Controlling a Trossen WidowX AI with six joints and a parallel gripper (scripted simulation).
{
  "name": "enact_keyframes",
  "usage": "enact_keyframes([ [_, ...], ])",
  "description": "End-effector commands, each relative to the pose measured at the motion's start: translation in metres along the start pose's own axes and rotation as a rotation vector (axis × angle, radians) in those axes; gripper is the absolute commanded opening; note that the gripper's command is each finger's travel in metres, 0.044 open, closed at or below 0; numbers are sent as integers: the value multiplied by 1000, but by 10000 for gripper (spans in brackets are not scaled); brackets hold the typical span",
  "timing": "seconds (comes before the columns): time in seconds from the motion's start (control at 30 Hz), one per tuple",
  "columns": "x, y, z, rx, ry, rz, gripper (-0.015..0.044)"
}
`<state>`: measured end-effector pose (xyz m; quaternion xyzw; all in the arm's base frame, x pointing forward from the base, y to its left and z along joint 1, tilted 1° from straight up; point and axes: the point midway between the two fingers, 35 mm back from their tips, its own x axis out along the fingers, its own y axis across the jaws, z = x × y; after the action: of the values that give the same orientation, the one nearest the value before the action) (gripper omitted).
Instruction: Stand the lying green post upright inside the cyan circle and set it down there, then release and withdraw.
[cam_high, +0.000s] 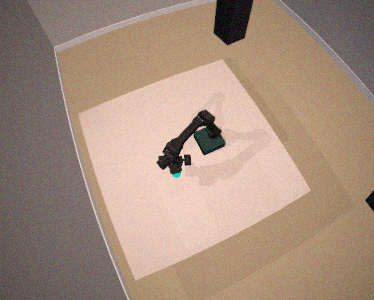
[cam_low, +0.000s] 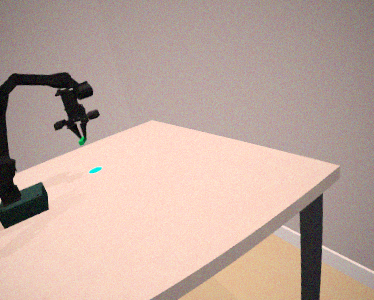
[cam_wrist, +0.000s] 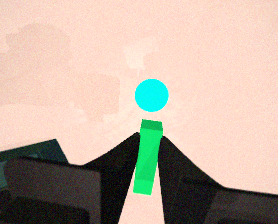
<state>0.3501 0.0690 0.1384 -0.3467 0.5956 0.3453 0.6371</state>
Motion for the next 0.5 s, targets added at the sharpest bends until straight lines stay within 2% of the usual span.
enact_keyframes([
  [0.0, 4, -2, 2, 12, -11, 2, 23],
  [0.47, 16, -11, 11, 66, -112, -1, 23],
])
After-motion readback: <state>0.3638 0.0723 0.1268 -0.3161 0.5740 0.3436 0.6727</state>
